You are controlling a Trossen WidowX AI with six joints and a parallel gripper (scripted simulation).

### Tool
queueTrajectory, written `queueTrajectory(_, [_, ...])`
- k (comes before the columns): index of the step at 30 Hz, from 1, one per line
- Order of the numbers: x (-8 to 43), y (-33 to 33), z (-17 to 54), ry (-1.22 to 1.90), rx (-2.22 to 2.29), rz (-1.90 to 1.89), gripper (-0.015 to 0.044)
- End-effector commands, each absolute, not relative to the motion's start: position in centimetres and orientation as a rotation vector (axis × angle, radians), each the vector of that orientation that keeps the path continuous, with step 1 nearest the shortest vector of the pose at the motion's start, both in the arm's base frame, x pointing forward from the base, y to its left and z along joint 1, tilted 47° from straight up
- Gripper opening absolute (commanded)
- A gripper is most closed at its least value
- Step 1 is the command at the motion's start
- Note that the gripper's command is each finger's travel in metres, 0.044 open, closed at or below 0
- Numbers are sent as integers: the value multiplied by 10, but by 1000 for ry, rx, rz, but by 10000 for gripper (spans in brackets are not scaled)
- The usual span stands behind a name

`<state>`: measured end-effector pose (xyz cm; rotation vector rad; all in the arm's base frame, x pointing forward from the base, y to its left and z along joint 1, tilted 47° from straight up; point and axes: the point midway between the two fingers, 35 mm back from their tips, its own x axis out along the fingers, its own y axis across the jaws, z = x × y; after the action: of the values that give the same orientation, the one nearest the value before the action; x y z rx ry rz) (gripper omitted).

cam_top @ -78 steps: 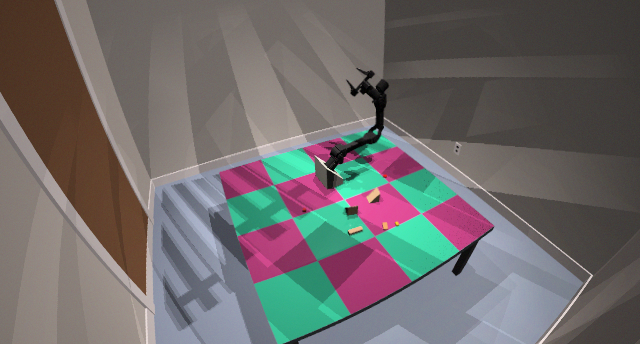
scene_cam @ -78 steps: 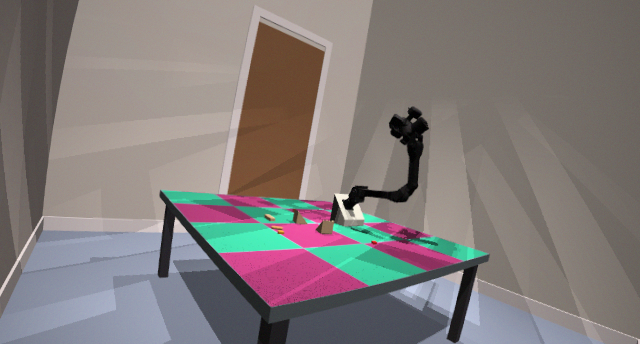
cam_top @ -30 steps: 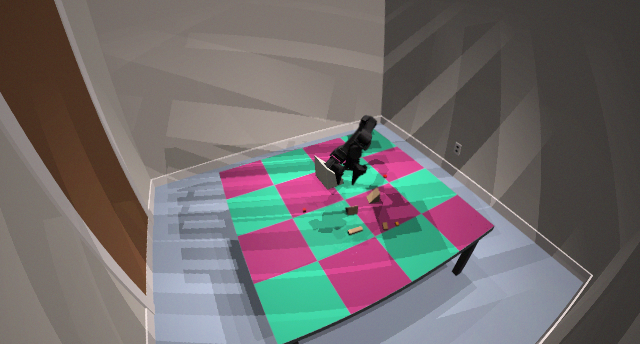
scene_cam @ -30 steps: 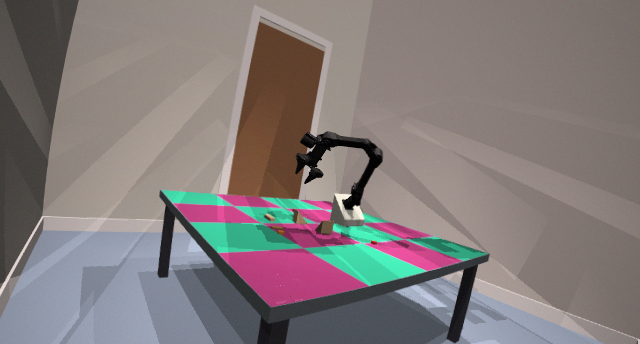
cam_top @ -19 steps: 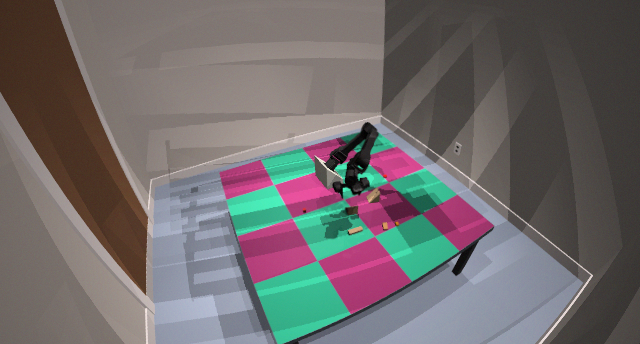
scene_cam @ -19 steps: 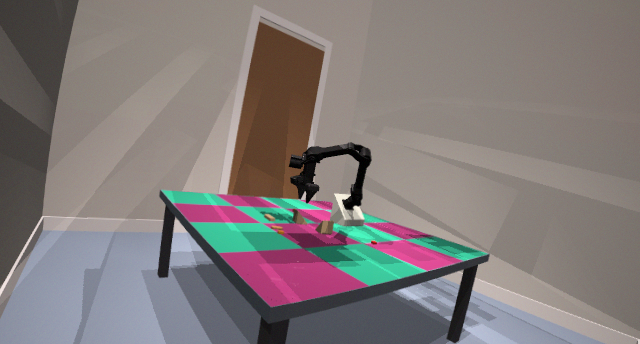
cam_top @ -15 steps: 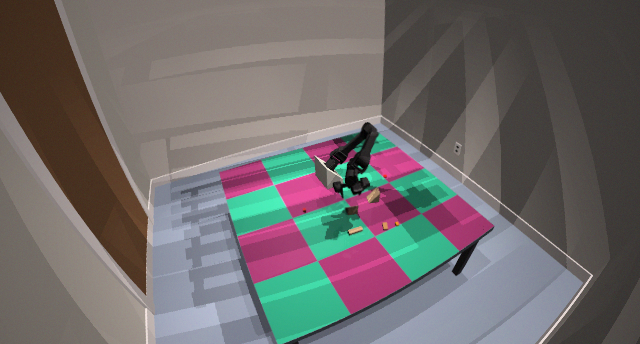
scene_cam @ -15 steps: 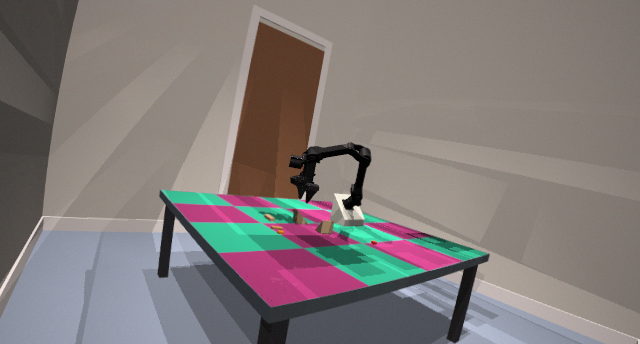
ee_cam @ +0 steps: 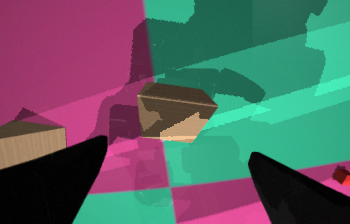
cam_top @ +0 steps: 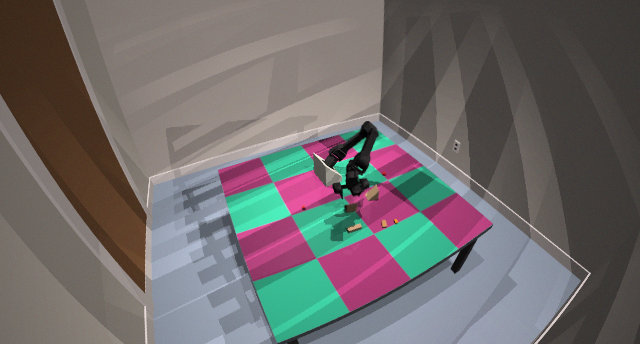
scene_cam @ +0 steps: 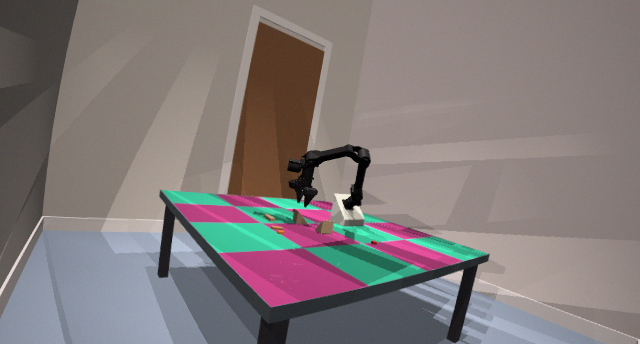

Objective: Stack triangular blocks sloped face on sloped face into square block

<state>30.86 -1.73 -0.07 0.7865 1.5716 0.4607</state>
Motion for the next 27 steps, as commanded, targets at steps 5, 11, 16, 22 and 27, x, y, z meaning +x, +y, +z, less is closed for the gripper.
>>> queueTrajectory(5, [309, -7, -12, 1582, 799, 459, 440])
queueTrajectory(11, [310, 1, -19, 1581, 799, 458, 440])
queueTrajectory(16, [311, 7, -24, 1581, 799, 458, 440])
queueTrajectory(22, [312, 15, -31, 1581, 800, 459, 440])
queueTrajectory(27, [313, 21, -36, 1581, 800, 460, 440])
